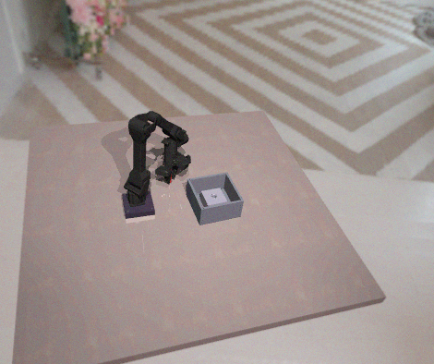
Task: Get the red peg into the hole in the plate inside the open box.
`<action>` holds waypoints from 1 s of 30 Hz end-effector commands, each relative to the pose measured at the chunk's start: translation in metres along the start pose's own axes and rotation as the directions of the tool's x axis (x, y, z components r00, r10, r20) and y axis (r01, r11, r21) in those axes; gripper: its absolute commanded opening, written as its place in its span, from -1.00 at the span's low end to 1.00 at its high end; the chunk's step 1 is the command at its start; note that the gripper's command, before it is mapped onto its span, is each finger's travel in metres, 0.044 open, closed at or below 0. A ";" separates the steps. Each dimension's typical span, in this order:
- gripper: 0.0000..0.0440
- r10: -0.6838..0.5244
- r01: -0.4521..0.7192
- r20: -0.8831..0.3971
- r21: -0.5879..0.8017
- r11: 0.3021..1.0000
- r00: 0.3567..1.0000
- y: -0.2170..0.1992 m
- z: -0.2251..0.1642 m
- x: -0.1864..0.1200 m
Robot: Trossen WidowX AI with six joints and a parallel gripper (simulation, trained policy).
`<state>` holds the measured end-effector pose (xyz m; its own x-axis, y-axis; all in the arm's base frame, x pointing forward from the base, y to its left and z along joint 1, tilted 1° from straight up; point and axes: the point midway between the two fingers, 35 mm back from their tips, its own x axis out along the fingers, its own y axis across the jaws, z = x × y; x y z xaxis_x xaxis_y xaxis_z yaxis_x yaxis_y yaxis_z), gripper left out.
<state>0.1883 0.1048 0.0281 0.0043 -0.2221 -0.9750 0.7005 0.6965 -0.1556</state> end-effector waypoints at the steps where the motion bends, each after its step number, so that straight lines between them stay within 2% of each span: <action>1: -0.41 -0.011 0.011 -0.011 -0.001 1.000 1.000 -0.001 -0.002 0.002; 6: -0.94 -0.041 0.041 -0.015 -0.006 0.999 0.999 -0.004 -0.002 0.005; 10: -1.00 -0.035 0.035 0.038 -0.013 0.999 0.999 -0.006 0.012 -0.010; 19: -1.00 -0.023 0.024 0.117 -0.009 1.000 0.993 -0.017 0.036 -0.049; 30: -1.00 0.002 -0.020 0.195 0.090 0.996 0.981 -0.026 0.075 -0.089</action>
<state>0.2189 0.0615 0.1237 0.1328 -0.3391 -0.9313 0.7485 0.6502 -0.1300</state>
